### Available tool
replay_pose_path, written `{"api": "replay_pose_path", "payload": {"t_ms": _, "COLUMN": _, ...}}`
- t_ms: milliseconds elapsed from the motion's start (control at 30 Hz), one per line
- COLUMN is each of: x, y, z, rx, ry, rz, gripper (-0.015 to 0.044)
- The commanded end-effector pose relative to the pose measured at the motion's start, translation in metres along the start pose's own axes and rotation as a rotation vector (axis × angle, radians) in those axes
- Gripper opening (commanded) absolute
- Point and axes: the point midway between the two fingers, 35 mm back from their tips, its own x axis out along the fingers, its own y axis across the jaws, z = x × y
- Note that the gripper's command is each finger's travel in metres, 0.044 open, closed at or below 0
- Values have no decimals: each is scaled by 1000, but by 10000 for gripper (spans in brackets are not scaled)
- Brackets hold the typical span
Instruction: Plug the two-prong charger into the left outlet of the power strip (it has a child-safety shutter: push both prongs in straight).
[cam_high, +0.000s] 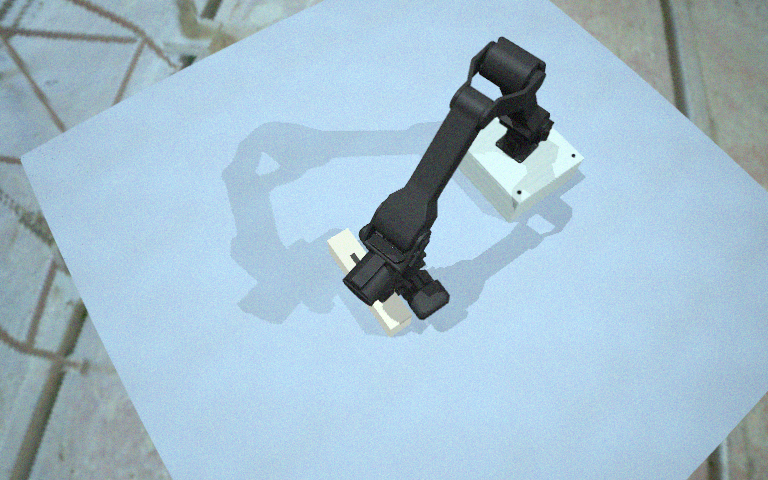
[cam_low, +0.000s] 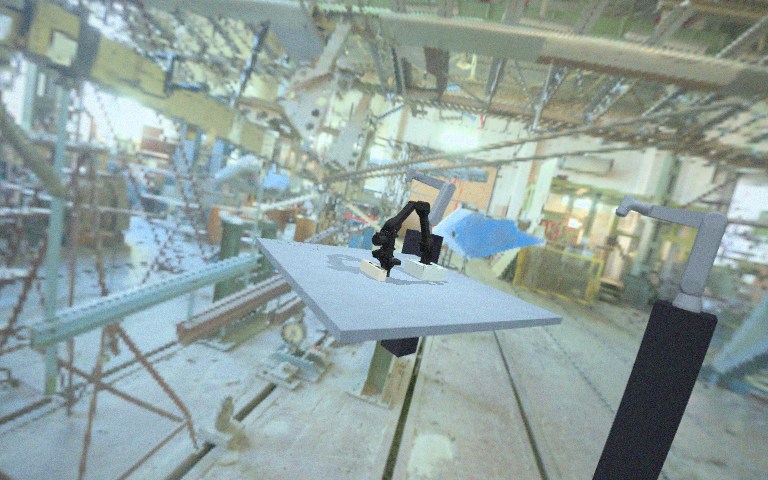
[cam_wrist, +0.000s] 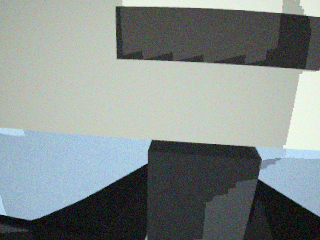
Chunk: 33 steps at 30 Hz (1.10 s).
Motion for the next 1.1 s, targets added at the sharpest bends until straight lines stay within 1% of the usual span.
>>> {"api": "replay_pose_path", "payload": {"t_ms": 0, "x": -2, "y": 1, "z": 3, "rx": -5, "ry": -10, "rz": 5, "gripper": 0}}
{"api": "replay_pose_path", "payload": {"t_ms": 1067, "x": 1, "y": 0, "z": -7, "rx": -5, "ry": -9, "rz": 5, "gripper": 0}}
